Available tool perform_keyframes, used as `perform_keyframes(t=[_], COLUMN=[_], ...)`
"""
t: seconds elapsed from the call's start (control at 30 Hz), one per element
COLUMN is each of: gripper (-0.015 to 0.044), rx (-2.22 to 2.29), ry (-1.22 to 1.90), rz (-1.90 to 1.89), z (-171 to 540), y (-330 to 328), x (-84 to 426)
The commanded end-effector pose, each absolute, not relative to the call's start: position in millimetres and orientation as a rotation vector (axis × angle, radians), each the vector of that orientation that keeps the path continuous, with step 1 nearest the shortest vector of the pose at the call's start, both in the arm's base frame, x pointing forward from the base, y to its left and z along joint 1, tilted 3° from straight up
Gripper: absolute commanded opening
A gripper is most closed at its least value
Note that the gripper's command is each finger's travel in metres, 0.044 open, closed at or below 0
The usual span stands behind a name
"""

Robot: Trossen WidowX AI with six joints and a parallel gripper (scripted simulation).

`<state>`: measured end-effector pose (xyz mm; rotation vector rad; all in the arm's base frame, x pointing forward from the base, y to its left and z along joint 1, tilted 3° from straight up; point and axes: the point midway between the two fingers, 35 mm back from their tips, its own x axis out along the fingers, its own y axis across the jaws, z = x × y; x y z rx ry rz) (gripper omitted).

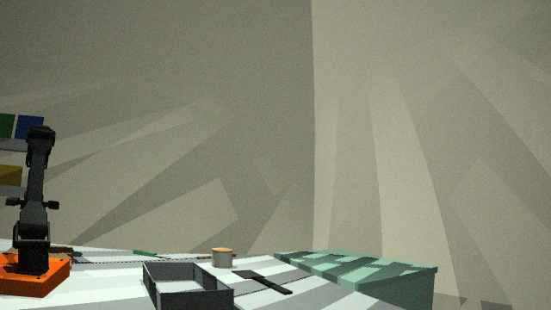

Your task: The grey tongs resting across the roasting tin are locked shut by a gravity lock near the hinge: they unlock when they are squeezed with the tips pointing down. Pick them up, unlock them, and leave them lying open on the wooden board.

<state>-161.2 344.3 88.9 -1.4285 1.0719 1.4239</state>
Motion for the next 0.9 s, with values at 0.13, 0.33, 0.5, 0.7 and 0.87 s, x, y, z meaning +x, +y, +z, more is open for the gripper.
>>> perform_keyframes(t=[0.13,0.33,0.5,0.7,0.87], gripper=[-0.0150,-0.0150,-0.0150,-0.0150,-0.0150], rx=[-1.338,-1.257,-1.185,-1.099,-1.023], ry=[0.982,0.903,0.839,0.765,0.705], rz=[1.492,1.549,1.592,1.638,1.673], z=[88.8,88.2,88.7,90.2,92.6], y=[348.3,351.6,353.6,354.6,354.7], x=[-164.8,-167.3,-169.1,-170.3,-171.0])
